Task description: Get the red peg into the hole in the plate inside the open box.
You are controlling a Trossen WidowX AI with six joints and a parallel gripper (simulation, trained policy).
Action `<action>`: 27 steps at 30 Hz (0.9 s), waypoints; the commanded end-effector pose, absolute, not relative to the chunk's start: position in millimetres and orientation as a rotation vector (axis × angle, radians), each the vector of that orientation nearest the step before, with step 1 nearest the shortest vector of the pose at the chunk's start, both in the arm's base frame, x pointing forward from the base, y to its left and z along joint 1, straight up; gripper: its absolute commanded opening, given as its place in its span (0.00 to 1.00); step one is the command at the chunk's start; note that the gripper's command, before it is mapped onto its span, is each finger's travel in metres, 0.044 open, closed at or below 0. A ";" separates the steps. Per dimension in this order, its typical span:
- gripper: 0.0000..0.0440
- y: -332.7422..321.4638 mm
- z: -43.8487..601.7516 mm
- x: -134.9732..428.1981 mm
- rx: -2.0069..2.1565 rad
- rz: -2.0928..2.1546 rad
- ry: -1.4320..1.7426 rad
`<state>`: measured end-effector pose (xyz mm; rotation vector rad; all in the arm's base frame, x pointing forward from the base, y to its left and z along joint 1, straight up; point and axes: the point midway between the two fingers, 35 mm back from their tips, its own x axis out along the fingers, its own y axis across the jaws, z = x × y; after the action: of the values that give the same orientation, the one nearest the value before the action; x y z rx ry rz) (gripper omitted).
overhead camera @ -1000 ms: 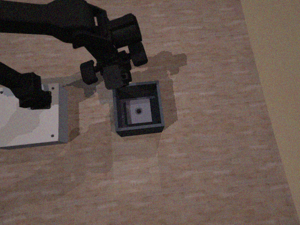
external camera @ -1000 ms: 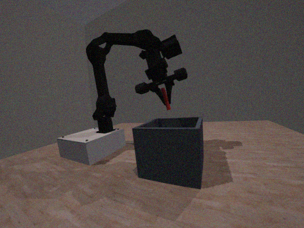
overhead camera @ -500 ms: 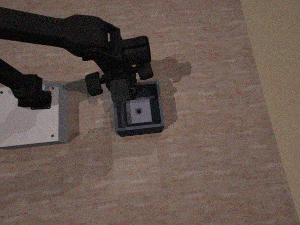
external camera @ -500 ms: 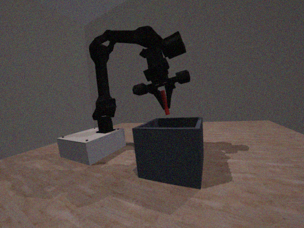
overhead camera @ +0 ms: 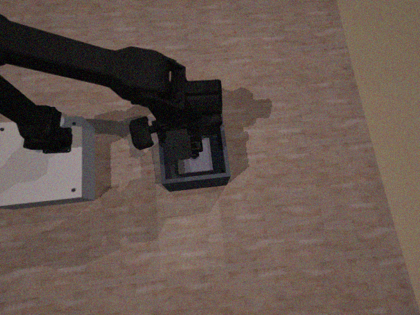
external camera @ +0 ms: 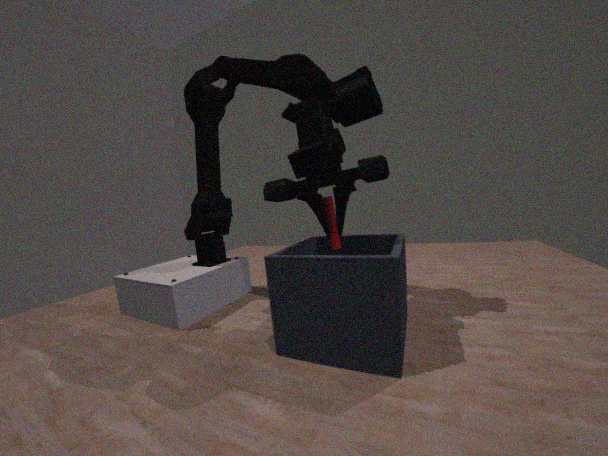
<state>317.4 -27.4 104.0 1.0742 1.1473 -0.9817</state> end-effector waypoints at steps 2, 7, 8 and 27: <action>0.00 -32.1 90.8 319.9 1.073 -0.983 1.168; 0.00 -35.8 79.9 324.6 1.075 -0.978 1.180; 0.00 -36.7 78.2 325.8 1.075 -0.975 1.182; 0.00 -47.6 38.8 339.3 1.025 -0.946 1.231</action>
<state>338.0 -46.3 43.8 1.0387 1.2225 -0.9504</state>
